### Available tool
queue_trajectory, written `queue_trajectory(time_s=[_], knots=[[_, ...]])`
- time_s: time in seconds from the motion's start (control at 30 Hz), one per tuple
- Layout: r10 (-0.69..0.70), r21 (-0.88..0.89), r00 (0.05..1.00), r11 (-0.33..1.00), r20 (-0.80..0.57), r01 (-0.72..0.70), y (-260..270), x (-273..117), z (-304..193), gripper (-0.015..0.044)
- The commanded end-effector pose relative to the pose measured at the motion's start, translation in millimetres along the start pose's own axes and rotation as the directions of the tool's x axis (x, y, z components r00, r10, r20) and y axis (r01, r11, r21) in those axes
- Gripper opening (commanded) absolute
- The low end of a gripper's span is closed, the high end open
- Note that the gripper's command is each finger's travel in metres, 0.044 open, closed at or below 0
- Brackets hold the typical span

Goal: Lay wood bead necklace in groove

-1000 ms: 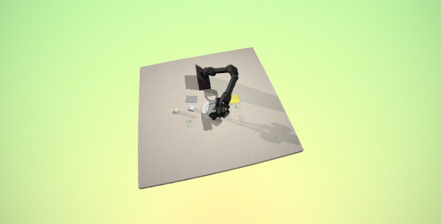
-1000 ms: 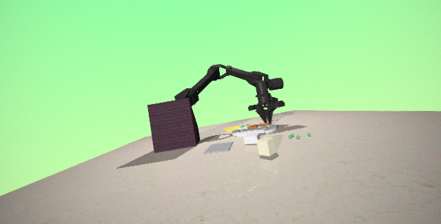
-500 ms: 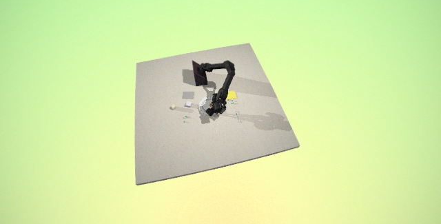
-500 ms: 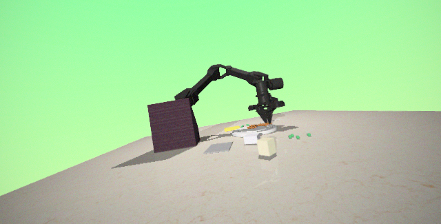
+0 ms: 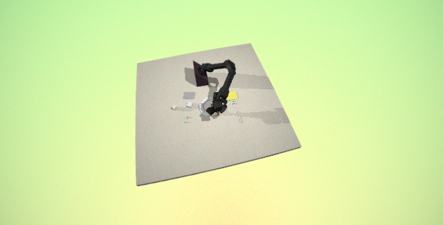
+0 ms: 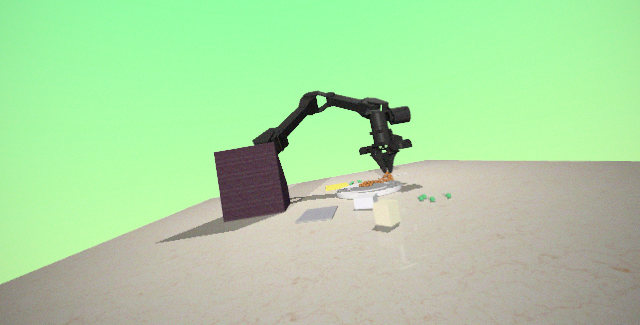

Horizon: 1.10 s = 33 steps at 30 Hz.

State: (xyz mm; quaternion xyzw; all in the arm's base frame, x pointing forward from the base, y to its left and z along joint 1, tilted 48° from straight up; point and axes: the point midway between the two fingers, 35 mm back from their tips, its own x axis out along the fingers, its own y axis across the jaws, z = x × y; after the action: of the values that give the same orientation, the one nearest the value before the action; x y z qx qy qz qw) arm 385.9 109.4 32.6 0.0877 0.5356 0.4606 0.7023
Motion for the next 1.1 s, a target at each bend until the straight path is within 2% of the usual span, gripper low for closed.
queue_trajectory(time_s=[0.0,0.57,1.07], knots=[[0.001,-0.006,1.000,1.000,0.003,-0.001,0.6,-3.7,-0.6,0.0000],[0.001,-0.005,1.000,1.000,0.001,-0.001,2.8,-3.2,-53.1,0.0000],[0.002,-0.004,1.000,1.000,0.001,-0.002,3.1,14.2,-55.1,0.0000]])
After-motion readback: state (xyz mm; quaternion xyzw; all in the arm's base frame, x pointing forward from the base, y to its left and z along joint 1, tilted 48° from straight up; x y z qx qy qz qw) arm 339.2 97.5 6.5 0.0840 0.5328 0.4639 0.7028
